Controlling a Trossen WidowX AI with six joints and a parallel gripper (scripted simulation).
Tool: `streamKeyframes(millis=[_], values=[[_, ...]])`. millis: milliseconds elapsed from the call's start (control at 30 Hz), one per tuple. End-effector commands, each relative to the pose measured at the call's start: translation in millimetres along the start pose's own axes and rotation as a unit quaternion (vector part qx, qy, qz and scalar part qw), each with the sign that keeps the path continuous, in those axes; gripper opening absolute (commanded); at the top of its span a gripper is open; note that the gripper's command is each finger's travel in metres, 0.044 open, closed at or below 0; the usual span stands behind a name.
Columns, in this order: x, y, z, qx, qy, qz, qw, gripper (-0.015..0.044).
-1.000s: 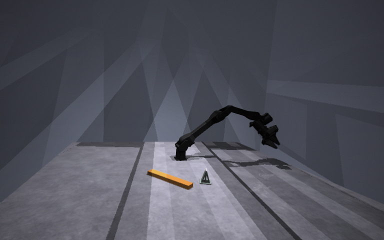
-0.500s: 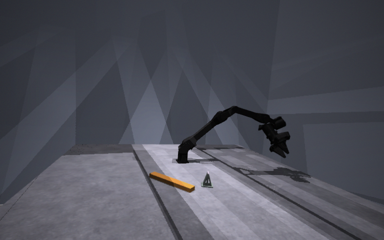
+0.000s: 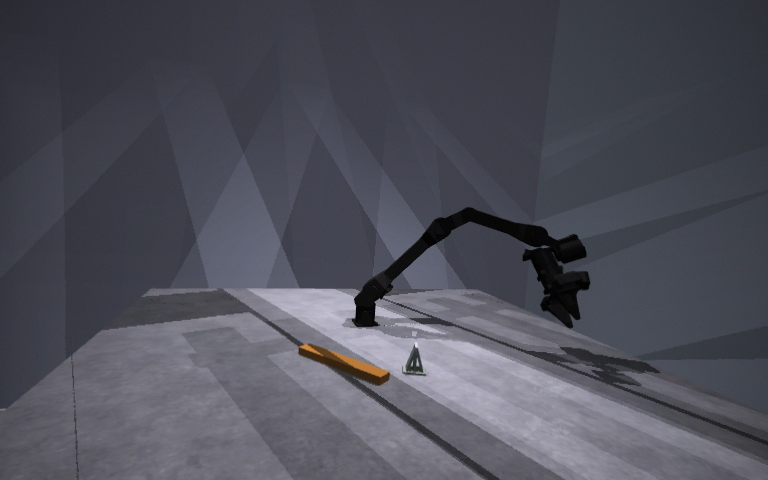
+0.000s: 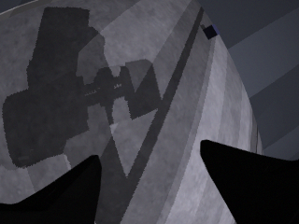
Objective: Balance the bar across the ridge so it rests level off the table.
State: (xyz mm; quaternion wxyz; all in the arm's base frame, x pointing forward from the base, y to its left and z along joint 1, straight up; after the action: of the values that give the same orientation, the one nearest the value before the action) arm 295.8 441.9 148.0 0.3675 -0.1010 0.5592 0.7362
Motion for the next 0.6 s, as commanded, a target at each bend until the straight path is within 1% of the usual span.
streamKeyframes(millis=[0, 567], values=[[-20.2, -6.4, -12.7, 0.016, 0.002, 0.004, 1.0, 0.0315], [-109.8, -42.9, -88.9, 0.1, -0.007, 0.026, 0.995, 0.0315]])
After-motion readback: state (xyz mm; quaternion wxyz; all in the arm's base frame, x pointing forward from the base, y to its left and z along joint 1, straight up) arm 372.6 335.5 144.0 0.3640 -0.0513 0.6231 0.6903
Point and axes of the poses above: the point midway between the two fingers, 35 mm back from their tips, its own y axis back along the fingers, its own x axis across the jaws, z = x × y, the point moved 1 cm from there along y, back along the fingers, and after that the axes turned 2 degrees about y, right-handed, at the moved point
